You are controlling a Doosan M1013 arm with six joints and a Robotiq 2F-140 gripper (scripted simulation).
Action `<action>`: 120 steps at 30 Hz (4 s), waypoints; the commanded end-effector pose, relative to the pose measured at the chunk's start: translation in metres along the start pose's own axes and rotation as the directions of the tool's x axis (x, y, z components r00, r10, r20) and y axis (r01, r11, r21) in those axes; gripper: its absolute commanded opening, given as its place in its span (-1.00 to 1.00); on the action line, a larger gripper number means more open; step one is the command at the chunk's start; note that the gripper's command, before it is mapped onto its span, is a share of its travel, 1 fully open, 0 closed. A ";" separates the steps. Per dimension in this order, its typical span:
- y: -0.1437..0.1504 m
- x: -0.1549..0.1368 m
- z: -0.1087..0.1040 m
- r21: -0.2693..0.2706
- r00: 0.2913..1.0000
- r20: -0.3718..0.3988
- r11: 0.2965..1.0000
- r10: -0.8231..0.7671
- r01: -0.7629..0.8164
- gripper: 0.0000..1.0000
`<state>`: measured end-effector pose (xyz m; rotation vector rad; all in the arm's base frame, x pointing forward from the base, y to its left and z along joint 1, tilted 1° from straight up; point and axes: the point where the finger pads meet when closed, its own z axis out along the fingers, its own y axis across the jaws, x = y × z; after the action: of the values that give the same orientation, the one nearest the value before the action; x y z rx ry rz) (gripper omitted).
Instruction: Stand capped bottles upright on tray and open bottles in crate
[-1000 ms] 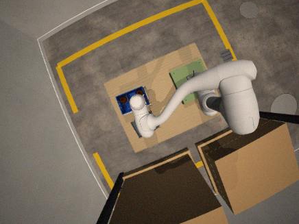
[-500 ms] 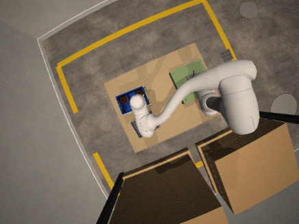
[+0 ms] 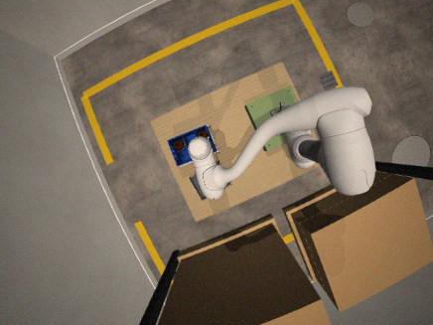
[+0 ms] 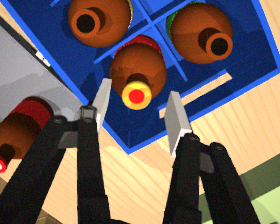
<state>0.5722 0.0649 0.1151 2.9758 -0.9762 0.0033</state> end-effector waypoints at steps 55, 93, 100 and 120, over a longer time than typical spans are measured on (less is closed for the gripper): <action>0.001 0.000 0.032 -0.001 1.000 0.001 1.000 -0.001 0.001 -0.24; 0.003 -0.001 0.039 -0.002 1.000 0.002 1.000 0.000 0.000 -0.24; 0.006 -0.002 0.041 -0.005 1.000 0.003 1.000 0.000 0.000 -0.24; 0.001 -0.001 0.037 0.000 1.000 0.000 1.000 0.001 -0.001 -1.00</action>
<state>0.5711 0.0639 0.0781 2.9757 -0.9780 0.0028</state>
